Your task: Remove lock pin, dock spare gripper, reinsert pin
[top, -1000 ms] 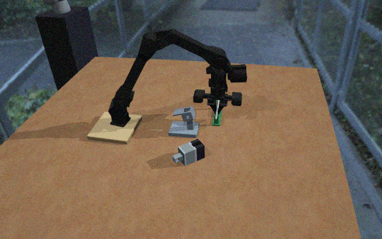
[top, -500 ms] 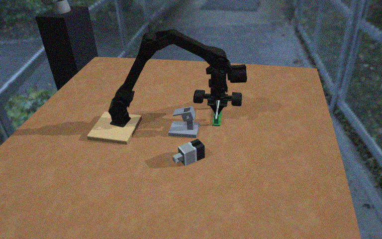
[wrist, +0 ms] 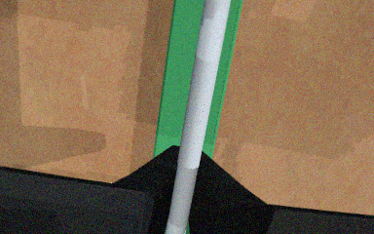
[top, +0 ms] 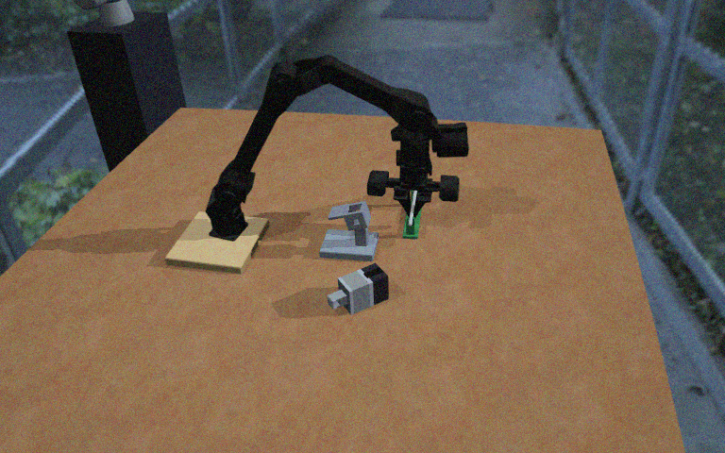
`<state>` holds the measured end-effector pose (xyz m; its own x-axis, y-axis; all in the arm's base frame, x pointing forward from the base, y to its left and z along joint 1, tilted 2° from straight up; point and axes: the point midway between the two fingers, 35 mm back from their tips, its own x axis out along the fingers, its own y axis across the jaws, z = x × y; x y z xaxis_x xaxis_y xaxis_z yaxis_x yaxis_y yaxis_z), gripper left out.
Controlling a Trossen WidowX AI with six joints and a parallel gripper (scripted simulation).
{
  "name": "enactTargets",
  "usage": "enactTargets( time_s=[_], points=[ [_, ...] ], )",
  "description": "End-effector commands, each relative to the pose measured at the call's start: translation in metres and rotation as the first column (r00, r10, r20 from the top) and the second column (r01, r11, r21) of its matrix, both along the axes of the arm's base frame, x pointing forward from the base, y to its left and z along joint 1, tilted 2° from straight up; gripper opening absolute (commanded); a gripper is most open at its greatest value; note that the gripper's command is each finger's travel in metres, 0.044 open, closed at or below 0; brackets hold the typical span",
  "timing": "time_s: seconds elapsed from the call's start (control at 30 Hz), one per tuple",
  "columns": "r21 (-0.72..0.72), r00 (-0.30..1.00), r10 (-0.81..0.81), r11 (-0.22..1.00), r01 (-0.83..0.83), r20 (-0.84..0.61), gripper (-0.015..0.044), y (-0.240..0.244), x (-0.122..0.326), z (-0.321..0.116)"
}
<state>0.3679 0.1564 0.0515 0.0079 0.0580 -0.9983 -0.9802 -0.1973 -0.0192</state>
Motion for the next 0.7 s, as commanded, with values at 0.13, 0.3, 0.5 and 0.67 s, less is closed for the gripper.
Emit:
enactTargets(
  time_s=[0.13,0.3,0.5,0.67],
  points=[
    [-0.003,1.0,0.005,1.0,-0.005,-0.006,0.0,-0.0005,-0.0003,-0.0043],
    [0.0,1.0,0.0,1.0,0.0,0.0,0.0,0.0,0.0,-0.0002],
    [0.0,1.0,0.0,1.0,0.0,0.0,0.0079,0.0,0.0,-0.0002],
    [0.0,1.0,0.0,1.0,0.0,0.0,0.021,0.0,0.0,-0.0002]
  ],
)
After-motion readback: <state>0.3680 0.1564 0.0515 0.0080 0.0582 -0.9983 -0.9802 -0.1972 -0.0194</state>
